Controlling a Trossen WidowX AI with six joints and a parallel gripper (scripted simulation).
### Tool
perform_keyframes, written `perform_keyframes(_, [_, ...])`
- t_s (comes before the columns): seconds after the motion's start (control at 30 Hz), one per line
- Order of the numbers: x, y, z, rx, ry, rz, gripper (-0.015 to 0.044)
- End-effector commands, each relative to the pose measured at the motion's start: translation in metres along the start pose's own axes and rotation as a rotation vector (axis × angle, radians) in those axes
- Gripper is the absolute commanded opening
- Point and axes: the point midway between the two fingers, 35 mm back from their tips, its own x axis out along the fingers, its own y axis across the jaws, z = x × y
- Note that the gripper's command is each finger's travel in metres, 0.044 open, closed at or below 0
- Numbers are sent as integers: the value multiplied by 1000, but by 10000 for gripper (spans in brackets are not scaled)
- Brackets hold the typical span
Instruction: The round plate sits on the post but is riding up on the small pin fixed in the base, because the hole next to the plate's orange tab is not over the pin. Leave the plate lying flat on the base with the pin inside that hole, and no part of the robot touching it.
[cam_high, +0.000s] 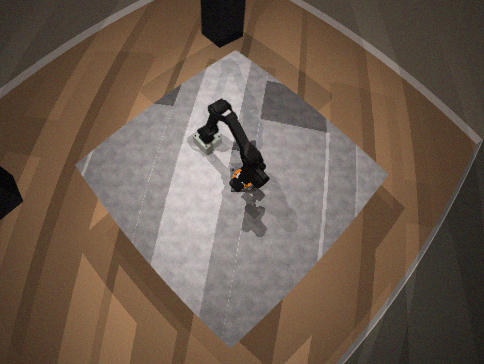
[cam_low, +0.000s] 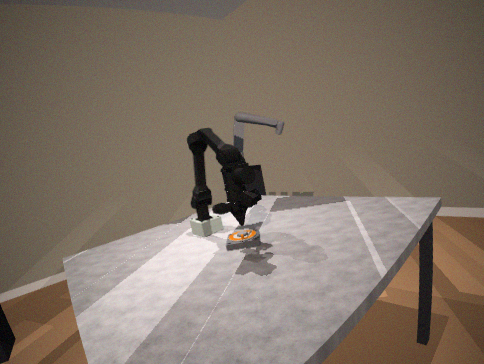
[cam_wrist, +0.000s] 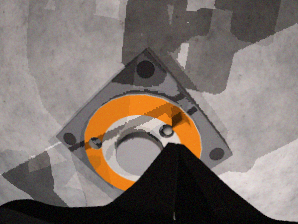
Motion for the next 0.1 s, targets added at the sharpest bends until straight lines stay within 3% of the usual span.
perform_keyframes(0.0, [1,0,0,0,2,0,0])
perform_keyframes(0.07, [1,0,0,0,2,0,0])
